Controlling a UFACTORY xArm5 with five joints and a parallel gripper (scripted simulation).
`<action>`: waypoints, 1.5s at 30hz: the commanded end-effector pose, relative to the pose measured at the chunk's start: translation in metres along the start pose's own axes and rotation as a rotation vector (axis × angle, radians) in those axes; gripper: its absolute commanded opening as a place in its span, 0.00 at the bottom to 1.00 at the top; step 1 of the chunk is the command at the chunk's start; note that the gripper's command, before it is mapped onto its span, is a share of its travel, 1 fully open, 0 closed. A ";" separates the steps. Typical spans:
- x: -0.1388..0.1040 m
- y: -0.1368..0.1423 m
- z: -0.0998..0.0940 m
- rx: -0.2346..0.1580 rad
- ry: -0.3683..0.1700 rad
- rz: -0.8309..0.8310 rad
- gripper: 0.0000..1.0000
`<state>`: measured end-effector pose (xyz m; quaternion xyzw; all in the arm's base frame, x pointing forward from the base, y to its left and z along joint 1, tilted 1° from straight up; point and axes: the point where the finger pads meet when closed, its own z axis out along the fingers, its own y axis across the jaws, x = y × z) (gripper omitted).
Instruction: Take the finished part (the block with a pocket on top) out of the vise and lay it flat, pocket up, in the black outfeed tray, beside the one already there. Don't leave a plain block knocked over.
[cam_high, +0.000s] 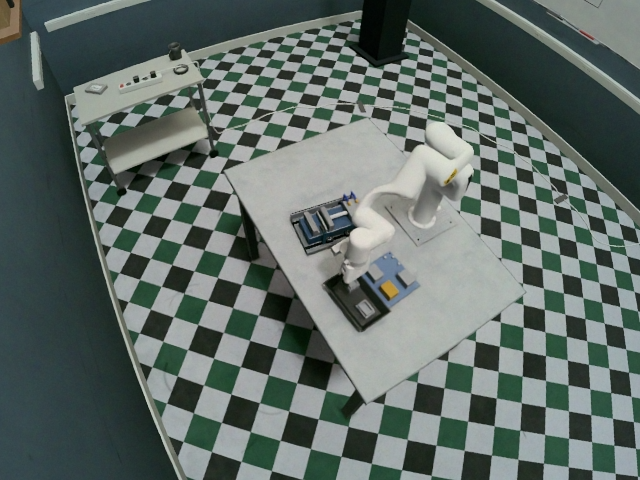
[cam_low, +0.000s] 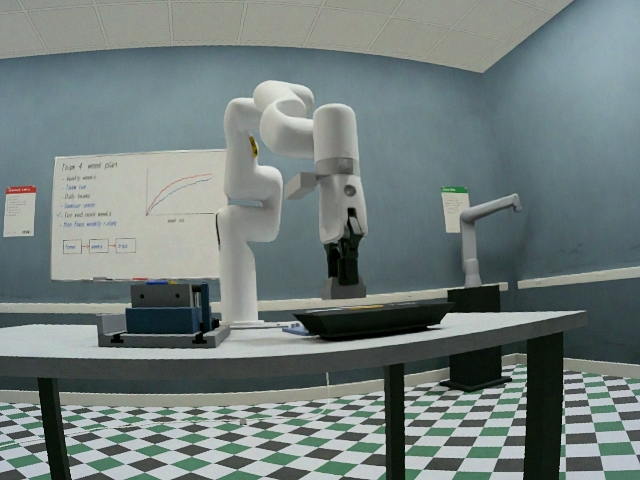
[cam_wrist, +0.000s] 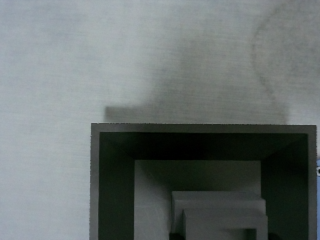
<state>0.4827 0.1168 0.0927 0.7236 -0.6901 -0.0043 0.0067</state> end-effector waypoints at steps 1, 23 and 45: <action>-0.001 -0.002 0.005 0.005 -0.001 0.000 0.00; -0.001 -0.002 0.030 0.005 -0.001 0.000 0.00; -0.001 -0.002 0.033 0.005 -0.001 0.000 0.00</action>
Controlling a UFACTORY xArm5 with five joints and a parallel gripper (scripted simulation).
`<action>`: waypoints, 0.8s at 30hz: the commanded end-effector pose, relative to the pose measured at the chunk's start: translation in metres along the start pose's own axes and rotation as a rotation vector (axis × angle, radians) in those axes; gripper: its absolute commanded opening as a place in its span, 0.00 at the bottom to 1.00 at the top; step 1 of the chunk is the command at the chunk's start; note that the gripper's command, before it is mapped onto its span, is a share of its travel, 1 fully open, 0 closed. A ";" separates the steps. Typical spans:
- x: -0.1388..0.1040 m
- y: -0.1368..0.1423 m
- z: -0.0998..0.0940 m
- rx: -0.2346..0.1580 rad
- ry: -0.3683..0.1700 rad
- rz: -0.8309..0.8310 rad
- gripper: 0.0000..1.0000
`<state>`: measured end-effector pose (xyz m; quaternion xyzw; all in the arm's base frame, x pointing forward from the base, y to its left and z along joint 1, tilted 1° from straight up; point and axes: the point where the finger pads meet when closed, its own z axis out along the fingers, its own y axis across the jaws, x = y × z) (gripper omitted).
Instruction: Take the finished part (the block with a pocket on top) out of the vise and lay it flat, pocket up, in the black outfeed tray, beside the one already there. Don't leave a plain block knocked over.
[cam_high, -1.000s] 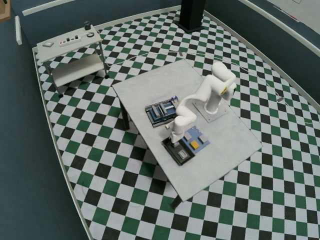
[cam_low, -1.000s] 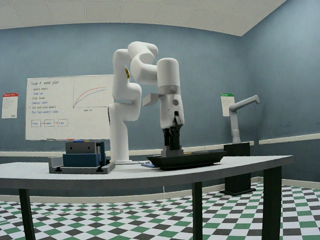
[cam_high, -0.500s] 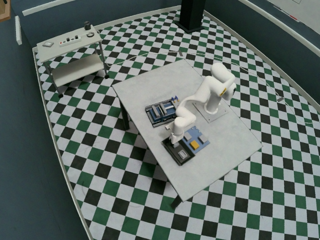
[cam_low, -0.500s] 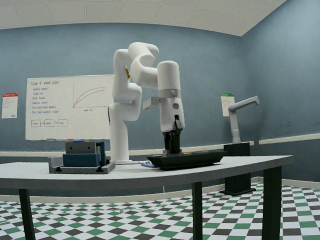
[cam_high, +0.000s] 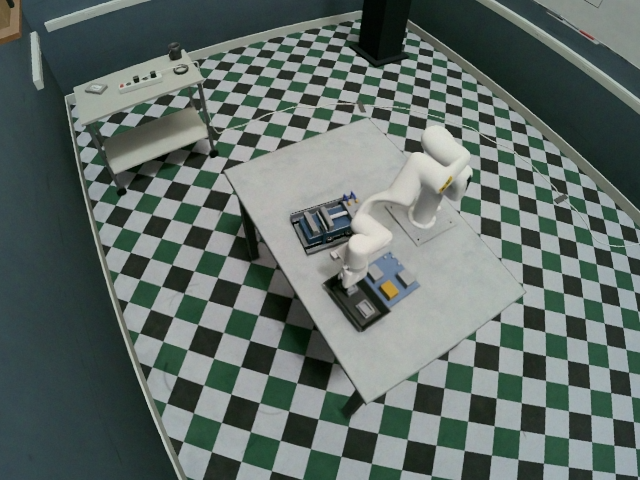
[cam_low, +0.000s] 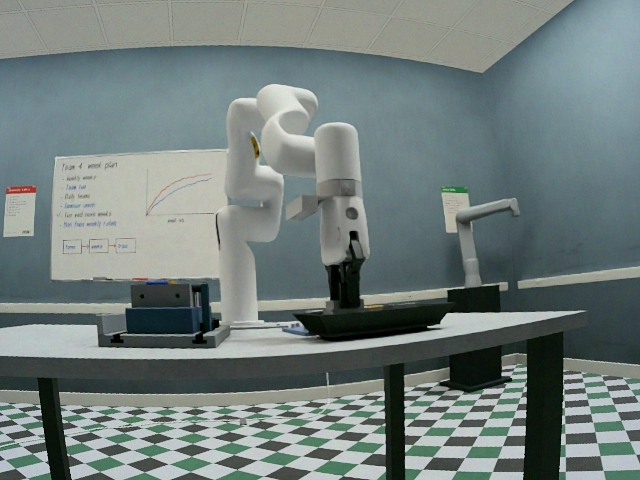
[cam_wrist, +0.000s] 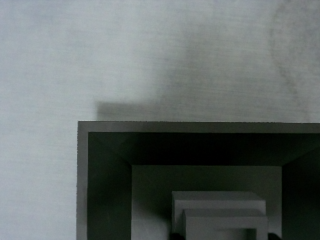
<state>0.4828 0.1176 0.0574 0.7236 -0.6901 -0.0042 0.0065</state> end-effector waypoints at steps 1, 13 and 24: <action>0.000 -0.002 -0.002 0.005 -0.001 0.000 0.00; 0.000 -0.002 -0.001 0.005 -0.001 0.000 0.00; 0.000 -0.002 0.002 0.005 -0.001 0.000 0.00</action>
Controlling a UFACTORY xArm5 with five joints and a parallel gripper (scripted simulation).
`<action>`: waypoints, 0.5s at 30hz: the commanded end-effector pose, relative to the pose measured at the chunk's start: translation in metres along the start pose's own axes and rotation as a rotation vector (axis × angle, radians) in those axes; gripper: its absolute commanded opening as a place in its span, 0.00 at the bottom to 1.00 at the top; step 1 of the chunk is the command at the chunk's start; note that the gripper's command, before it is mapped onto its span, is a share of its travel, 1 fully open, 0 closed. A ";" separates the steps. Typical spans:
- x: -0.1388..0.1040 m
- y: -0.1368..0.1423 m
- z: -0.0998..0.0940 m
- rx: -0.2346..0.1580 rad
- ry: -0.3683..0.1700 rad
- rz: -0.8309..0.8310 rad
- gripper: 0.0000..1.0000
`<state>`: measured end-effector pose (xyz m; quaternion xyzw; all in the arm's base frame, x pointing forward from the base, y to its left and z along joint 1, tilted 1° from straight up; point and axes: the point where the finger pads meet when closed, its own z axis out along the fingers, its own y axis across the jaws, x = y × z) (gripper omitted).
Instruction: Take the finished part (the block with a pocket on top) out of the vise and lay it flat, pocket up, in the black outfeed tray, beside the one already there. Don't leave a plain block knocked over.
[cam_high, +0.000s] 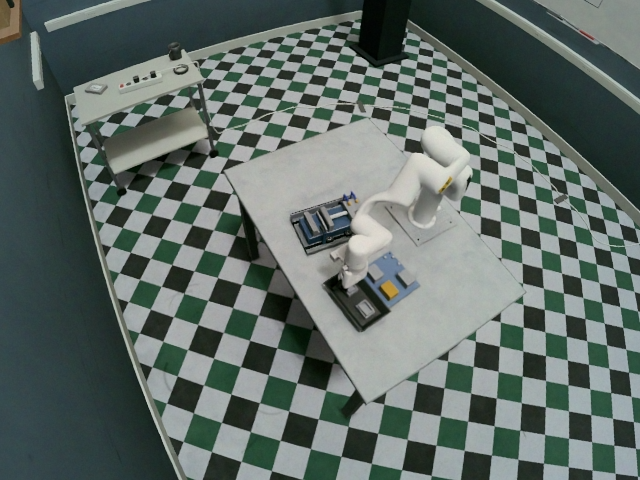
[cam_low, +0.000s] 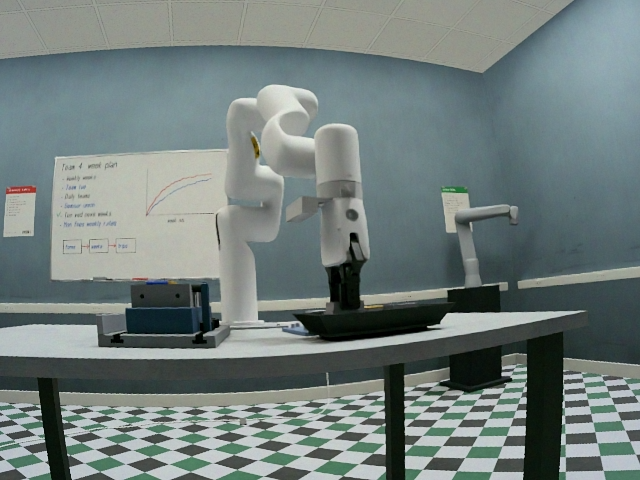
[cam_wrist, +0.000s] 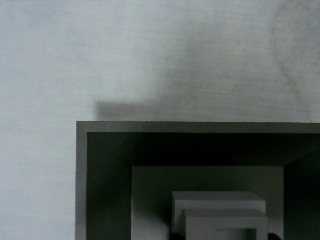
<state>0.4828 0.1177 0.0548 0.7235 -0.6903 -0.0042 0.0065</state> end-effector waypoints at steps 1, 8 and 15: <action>0.000 -0.002 -0.001 0.005 -0.001 0.000 0.00; 0.000 -0.002 0.003 0.005 -0.001 0.001 0.00; 0.000 -0.002 0.006 0.005 -0.001 0.001 0.00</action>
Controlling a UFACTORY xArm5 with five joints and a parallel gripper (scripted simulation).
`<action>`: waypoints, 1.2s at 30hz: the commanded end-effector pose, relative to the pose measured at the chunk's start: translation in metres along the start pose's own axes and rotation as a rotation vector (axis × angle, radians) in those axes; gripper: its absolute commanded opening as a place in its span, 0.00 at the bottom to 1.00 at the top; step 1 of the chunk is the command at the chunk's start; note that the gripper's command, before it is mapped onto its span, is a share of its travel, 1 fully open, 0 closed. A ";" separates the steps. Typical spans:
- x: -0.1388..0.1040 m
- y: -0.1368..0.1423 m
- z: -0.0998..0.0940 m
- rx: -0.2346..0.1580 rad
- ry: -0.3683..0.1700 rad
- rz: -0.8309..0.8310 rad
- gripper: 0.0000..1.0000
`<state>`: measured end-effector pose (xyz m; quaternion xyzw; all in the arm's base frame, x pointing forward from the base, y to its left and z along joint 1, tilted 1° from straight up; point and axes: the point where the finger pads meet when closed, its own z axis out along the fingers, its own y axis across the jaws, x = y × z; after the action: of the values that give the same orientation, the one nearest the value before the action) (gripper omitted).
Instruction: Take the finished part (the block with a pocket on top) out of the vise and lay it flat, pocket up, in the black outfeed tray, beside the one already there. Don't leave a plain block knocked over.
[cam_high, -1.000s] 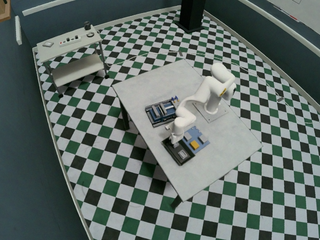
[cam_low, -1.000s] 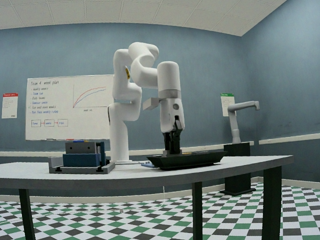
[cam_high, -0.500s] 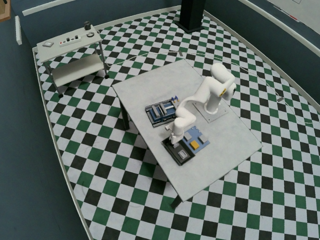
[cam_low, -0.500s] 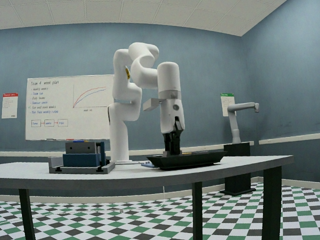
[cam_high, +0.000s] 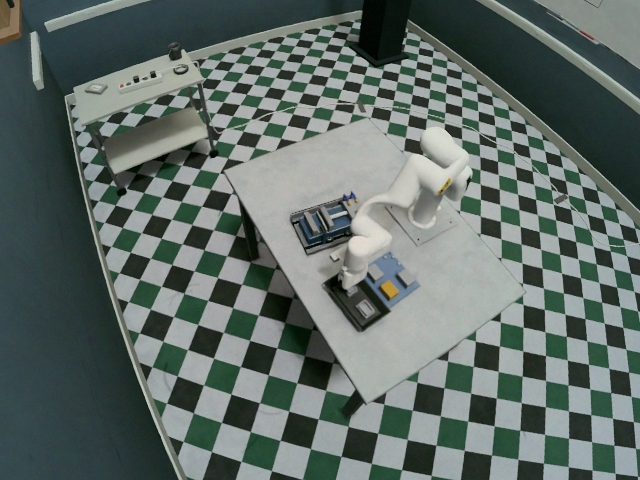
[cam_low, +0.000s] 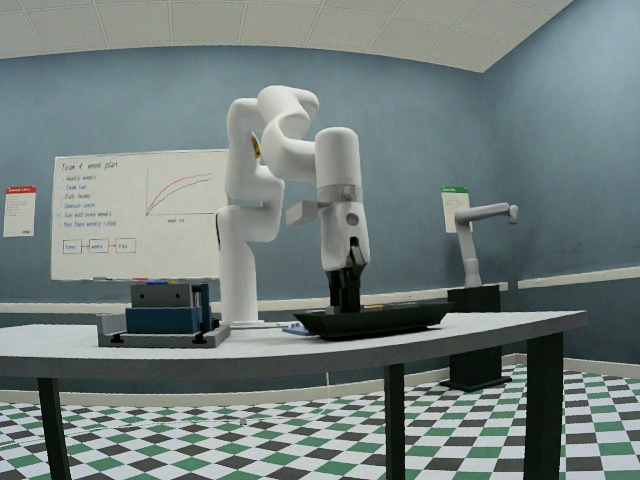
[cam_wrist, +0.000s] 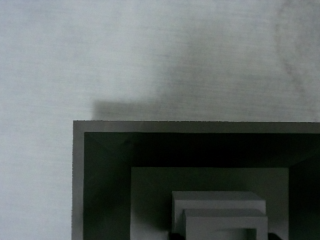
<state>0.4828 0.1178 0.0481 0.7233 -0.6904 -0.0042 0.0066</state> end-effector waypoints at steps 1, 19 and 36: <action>0.000 -0.002 0.000 0.005 -0.001 0.000 0.00; 0.000 -0.002 0.002 0.005 -0.001 0.000 0.00; 0.000 -0.002 0.002 0.005 -0.001 0.000 0.69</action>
<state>0.4832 0.1179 0.0444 0.7233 -0.6904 -0.0039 0.0061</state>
